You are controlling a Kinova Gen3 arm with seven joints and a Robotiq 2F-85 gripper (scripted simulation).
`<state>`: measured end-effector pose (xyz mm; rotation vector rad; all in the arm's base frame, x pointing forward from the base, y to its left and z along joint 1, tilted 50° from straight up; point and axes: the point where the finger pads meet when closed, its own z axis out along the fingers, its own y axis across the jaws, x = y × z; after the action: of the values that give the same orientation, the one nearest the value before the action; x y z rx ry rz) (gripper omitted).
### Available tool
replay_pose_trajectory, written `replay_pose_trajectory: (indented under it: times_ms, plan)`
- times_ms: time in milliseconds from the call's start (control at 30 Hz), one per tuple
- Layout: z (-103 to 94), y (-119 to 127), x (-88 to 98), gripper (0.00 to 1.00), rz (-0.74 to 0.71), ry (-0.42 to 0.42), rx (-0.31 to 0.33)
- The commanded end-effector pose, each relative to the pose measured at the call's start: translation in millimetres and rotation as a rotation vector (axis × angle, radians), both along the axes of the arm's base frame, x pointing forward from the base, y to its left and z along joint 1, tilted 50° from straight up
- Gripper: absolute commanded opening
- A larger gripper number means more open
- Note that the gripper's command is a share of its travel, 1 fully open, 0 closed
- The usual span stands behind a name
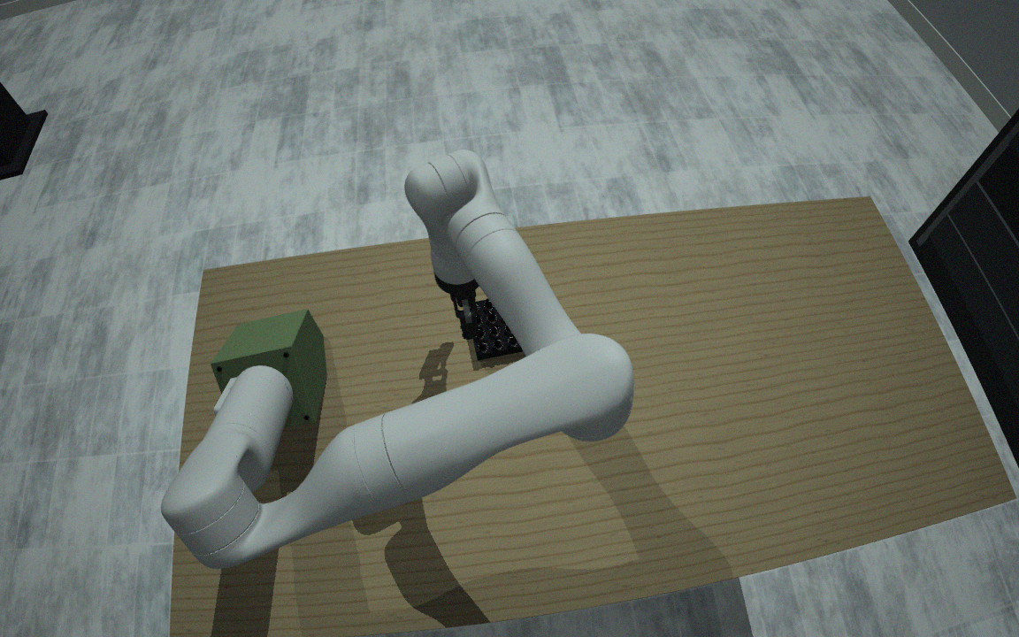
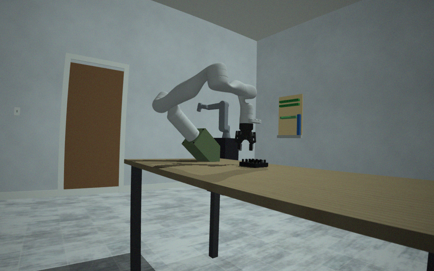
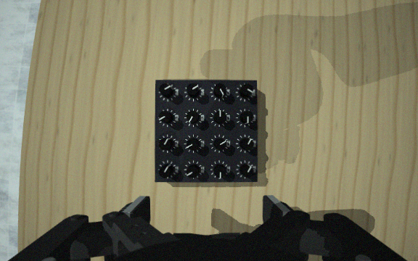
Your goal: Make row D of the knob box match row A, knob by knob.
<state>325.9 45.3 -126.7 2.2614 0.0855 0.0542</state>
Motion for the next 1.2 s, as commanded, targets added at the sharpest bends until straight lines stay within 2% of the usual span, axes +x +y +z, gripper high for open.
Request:
replay_pose_trajectory:
  times_ms: [0, 400, 1167]
  plan:
    - [0.0, 0.5, -5.5, 1.0, 0.006, 0.003, 0.0]
    - [-0.2, -1.1, -24.3, 1.0, 0.006, 0.003, 0.0]
    - [-0.2, -1.3, -26.5, 1.0, 0.006, 0.003, 0.0]
